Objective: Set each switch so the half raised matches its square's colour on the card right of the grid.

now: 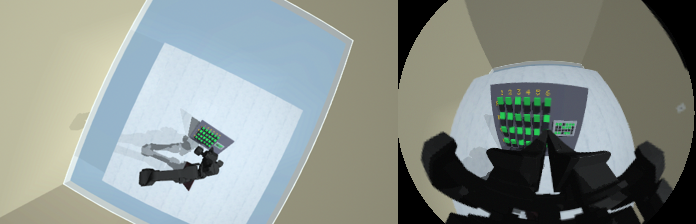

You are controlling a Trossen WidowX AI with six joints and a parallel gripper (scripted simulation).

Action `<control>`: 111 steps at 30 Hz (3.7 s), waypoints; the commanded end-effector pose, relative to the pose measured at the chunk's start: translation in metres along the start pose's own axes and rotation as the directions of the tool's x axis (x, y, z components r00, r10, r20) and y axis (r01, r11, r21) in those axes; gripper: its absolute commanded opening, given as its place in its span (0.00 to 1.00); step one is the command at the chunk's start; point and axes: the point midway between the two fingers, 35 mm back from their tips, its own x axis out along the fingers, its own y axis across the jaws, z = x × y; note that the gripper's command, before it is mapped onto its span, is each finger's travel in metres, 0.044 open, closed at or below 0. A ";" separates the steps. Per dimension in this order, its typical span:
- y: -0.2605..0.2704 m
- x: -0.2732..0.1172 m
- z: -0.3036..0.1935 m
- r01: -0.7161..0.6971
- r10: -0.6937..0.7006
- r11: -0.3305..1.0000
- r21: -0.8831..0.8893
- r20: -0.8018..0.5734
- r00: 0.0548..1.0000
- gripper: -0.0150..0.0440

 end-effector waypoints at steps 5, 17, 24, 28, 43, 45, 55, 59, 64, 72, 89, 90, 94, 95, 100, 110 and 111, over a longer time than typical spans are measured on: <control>0.054 0.000 -0.012 0.009 -0.009 1.000 -0.002 -0.019 1.000 0.25; 0.119 -0.002 -0.041 -0.012 0.012 1.000 0.007 -0.005 1.000 0.25; 0.120 0.031 -0.040 -0.014 0.014 1.000 0.006 -0.028 1.000 0.25; 0.120 0.034 -0.040 -0.014 0.014 1.000 0.006 -0.028 1.000 0.25; 0.120 0.055 -0.040 -0.015 0.016 1.000 0.006 -0.027 1.000 0.25; 0.120 0.055 -0.040 -0.015 0.016 1.000 0.006 -0.027 1.000 0.25; 0.120 0.055 -0.040 -0.015 0.016 1.000 0.006 -0.027 1.000 0.25; 0.120 0.055 -0.040 -0.015 0.016 1.000 0.006 -0.027 1.000 0.25; 0.120 0.056 -0.040 -0.015 0.016 1.000 0.006 -0.027 1.000 0.25; 0.120 0.057 -0.040 -0.016 0.016 1.000 0.006 -0.027 1.000 0.25; 0.120 0.059 -0.040 -0.016 0.016 1.000 0.006 -0.027 1.000 0.25; 0.120 0.059 -0.040 -0.016 0.016 1.000 0.006 -0.027 1.000 0.25; 0.120 0.060 -0.040 -0.016 0.016 1.000 0.006 -0.027 1.000 0.25; 0.120 0.060 -0.040 -0.016 0.016 1.000 0.006 -0.027 1.000 0.25; 0.120 0.060 -0.040 -0.016 0.016 1.000 0.006 -0.027 1.000 0.25; 0.118 0.045 -0.039 -0.007 0.007 1.000 0.011 -0.025 1.000 0.25; 0.117 0.034 -0.039 -0.003 0.004 1.000 0.012 -0.022 1.000 0.25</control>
